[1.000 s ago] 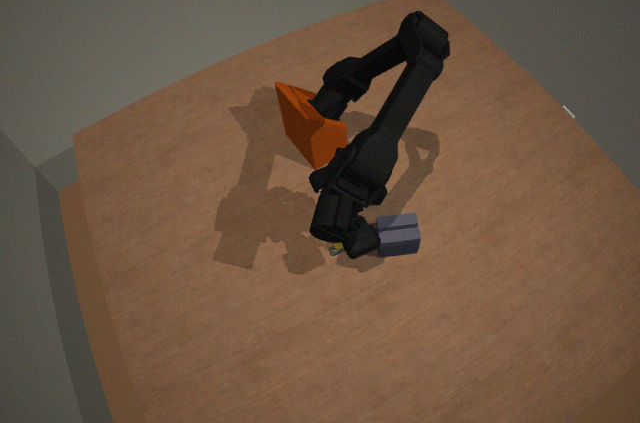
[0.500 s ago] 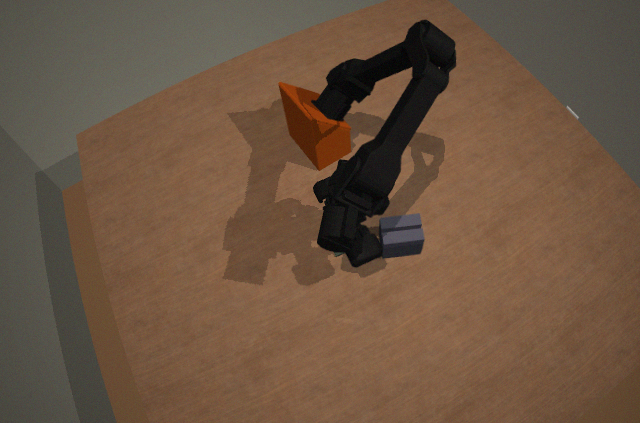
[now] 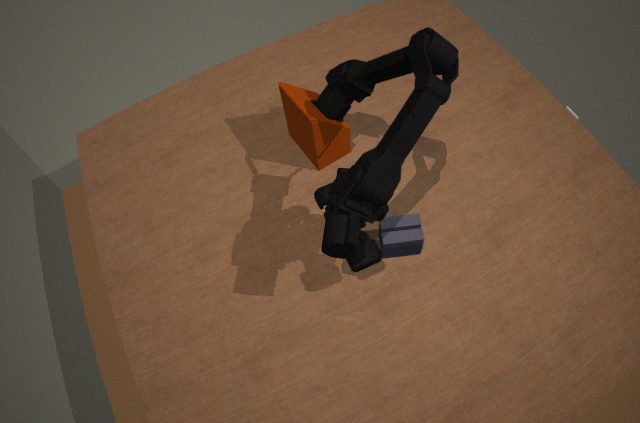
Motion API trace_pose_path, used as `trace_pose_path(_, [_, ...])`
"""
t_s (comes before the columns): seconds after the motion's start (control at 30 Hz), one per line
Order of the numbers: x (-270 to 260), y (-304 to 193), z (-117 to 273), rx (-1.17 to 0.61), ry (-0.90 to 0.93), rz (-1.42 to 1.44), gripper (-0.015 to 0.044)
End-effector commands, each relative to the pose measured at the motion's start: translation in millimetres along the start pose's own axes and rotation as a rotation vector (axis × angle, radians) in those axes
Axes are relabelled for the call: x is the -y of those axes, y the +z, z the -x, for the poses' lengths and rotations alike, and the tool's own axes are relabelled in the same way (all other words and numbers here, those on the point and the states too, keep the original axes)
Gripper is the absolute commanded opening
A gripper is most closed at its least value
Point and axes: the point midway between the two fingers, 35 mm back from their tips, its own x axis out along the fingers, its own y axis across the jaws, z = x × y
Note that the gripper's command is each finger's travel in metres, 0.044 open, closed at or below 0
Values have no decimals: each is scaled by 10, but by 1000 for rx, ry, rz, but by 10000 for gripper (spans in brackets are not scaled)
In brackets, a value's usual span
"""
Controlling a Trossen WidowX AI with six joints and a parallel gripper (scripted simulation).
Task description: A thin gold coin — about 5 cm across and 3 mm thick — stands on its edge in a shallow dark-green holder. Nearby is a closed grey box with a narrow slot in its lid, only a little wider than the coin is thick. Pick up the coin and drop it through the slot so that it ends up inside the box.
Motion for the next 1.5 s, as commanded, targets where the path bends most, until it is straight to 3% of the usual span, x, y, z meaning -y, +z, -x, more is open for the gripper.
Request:
trace_pose_path(0.0, [-32, 8, -71, 9, 4, -10, 161])
trace_pose_path(0.37, [-45, 16, -219, 11, 4, -10, 161])
trace_pose_path(0.53, [-45, 16, -219, 11, 4, -10, 29])
trace_pose_path(0.67, [-45, 16, -219, 11, 4, -10, 3])
trace_pose_path(1.47, [62, 6, 85, 0, -24, -21, 0])
